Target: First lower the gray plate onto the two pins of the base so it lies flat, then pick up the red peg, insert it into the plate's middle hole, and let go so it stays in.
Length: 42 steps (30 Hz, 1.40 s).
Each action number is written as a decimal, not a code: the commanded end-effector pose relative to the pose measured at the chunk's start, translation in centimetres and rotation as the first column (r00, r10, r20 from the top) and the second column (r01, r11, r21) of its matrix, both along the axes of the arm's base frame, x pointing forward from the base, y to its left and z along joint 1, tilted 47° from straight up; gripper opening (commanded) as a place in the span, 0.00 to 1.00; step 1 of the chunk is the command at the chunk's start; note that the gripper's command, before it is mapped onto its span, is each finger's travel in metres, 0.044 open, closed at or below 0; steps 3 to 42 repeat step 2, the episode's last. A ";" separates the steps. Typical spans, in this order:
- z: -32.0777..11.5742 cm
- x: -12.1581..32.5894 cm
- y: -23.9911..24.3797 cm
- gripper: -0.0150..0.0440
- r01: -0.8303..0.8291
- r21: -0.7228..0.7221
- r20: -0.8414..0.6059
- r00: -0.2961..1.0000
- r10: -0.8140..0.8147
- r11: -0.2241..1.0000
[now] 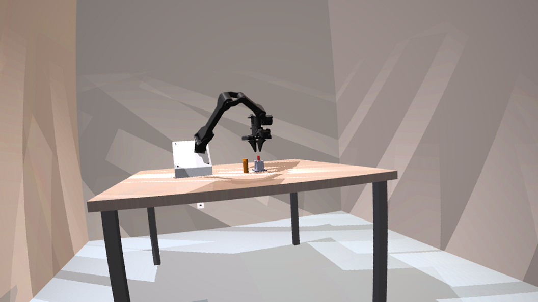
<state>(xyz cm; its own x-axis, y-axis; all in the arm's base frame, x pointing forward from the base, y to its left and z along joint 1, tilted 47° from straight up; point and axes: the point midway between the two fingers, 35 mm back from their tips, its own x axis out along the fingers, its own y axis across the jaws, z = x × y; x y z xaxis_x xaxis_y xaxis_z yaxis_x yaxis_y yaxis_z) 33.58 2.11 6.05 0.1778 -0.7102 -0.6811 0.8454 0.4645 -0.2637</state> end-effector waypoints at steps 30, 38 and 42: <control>0.3 -0.1 0.3 0.51 0.000 0.002 0.003 1.000 0.000 1.000; 0.3 -0.1 0.3 0.51 0.000 0.002 0.003 1.000 0.000 1.000; 0.3 -0.1 0.3 0.51 0.000 0.002 0.003 1.000 0.000 1.000</control>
